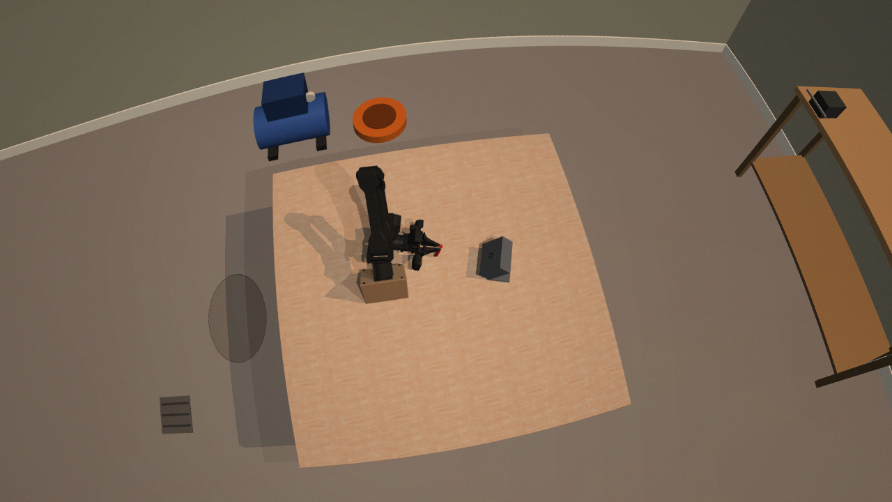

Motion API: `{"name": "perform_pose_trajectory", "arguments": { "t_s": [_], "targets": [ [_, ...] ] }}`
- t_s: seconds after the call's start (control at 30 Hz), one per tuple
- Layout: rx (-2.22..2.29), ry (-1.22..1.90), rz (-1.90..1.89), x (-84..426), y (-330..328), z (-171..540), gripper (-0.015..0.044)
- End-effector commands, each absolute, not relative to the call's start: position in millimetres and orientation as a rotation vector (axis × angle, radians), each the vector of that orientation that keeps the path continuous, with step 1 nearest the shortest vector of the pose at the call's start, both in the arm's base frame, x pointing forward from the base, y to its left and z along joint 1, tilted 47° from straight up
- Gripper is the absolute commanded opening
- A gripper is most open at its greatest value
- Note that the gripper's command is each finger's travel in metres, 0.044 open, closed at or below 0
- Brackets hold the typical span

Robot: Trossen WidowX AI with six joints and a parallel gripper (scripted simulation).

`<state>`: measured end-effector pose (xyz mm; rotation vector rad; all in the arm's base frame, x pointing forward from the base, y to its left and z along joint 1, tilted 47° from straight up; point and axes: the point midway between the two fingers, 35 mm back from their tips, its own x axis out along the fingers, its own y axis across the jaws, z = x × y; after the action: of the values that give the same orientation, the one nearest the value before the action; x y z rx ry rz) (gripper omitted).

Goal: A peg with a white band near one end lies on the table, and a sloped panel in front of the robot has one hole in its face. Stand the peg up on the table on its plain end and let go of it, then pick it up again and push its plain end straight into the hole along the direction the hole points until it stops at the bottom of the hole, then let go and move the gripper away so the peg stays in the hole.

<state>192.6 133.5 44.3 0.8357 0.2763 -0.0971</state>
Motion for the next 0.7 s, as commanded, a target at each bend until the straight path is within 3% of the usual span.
{"name": "perform_pose_trajectory", "arguments": {
  "t_s": [0.0,0.67],
  "targets": [
    [0.836,0.276,-0.097,192.6,134.8,43.1,0.0051],
    [0.833,0.284,-0.086,192.0,141.8,39.3,0.0051]
  ]
}}
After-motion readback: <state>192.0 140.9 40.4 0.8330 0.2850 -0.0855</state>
